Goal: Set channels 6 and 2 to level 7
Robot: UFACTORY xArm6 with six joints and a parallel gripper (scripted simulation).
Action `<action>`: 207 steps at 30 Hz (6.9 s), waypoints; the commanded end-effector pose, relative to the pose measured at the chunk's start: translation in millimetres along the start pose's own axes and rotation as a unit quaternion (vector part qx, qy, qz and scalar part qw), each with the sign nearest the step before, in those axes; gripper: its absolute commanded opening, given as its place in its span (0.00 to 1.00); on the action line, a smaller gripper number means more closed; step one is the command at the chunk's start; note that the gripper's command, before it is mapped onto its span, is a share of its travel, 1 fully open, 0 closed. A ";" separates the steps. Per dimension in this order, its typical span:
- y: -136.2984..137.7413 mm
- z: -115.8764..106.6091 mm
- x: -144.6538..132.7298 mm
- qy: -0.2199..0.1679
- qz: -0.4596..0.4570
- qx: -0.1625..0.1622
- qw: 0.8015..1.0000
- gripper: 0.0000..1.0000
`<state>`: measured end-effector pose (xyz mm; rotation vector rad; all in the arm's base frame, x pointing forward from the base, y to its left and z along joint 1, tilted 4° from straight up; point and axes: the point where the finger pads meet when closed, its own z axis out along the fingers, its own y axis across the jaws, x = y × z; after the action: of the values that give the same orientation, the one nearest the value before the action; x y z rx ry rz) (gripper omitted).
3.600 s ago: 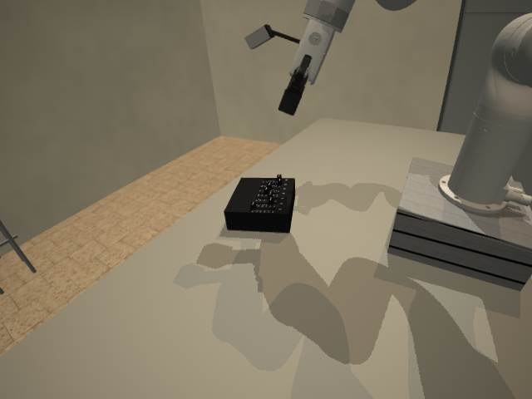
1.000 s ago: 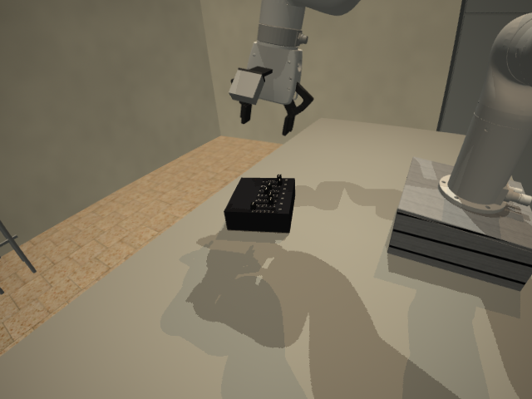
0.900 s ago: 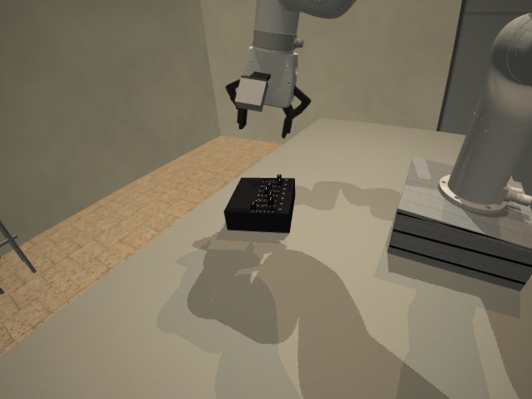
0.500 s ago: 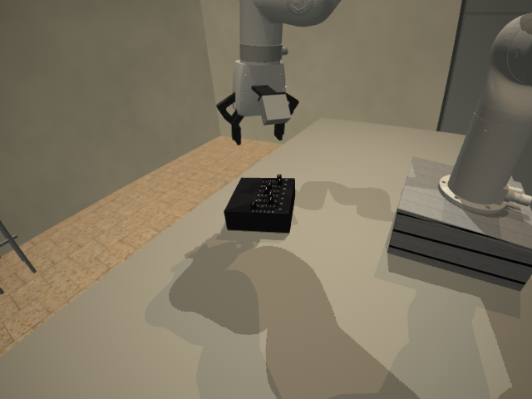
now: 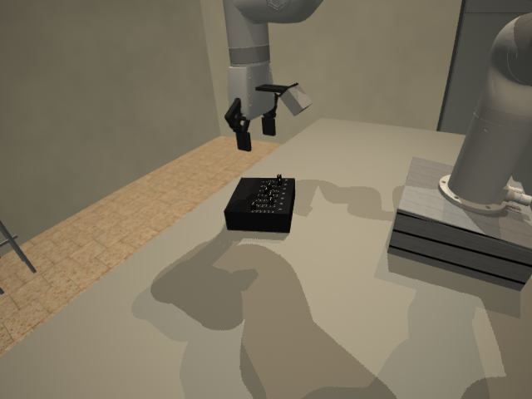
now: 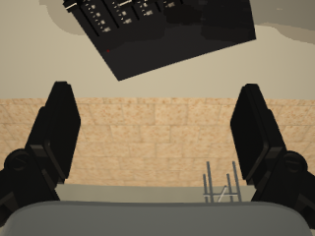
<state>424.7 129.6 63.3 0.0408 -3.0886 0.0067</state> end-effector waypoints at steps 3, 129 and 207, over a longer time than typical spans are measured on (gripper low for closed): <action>-0.1 -1.3 -1.5 0.011 -0.017 -0.010 1.000 1.00; 15.9 82.9 66.8 0.013 0.978 0.008 0.206 0.00; 17.2 101.2 67.5 0.013 0.978 0.008 0.206 0.00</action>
<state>350.1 143.9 -35.3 -3.0331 -0.6795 0.1123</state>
